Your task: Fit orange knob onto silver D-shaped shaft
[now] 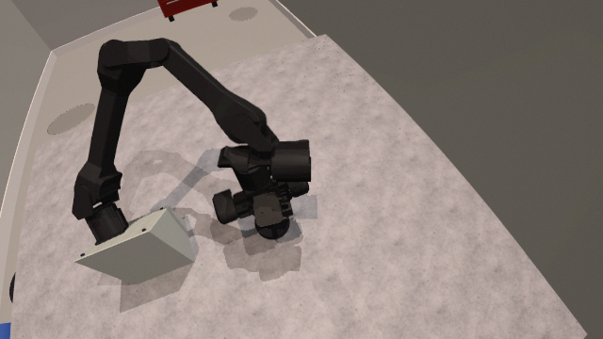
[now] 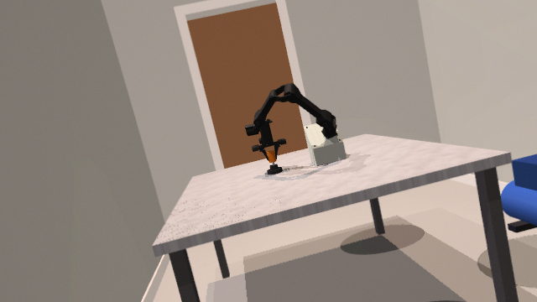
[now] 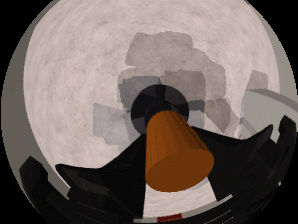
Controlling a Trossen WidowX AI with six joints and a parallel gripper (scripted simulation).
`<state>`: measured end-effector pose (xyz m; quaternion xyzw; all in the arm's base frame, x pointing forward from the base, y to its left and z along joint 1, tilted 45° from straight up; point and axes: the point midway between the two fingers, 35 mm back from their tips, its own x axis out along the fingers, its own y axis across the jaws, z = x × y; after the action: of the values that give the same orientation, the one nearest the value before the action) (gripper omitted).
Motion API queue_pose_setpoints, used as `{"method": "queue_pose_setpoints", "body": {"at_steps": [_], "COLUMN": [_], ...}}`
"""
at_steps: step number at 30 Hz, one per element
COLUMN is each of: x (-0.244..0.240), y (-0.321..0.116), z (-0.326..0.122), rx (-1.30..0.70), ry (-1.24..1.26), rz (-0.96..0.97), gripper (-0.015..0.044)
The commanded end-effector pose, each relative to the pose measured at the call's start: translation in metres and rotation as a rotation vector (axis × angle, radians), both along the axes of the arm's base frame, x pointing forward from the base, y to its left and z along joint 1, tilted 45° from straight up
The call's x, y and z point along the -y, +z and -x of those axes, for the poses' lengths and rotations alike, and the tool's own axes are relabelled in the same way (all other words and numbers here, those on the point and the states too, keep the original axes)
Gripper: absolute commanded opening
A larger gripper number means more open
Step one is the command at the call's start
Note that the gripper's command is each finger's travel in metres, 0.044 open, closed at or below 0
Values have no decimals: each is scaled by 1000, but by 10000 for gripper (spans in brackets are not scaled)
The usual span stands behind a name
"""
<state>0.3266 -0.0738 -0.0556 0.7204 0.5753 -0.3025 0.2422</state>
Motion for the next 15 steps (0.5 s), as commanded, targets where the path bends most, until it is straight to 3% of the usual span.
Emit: {"method": "queue_pose_setpoints", "body": {"at_steps": [1,15], "x": [4,2], "y": [2,-1], "z": [-2,0], "rx": [-63,-121], "ry": [-74,-135], "rz": [-11,-24], "gripper": [0,0]}}
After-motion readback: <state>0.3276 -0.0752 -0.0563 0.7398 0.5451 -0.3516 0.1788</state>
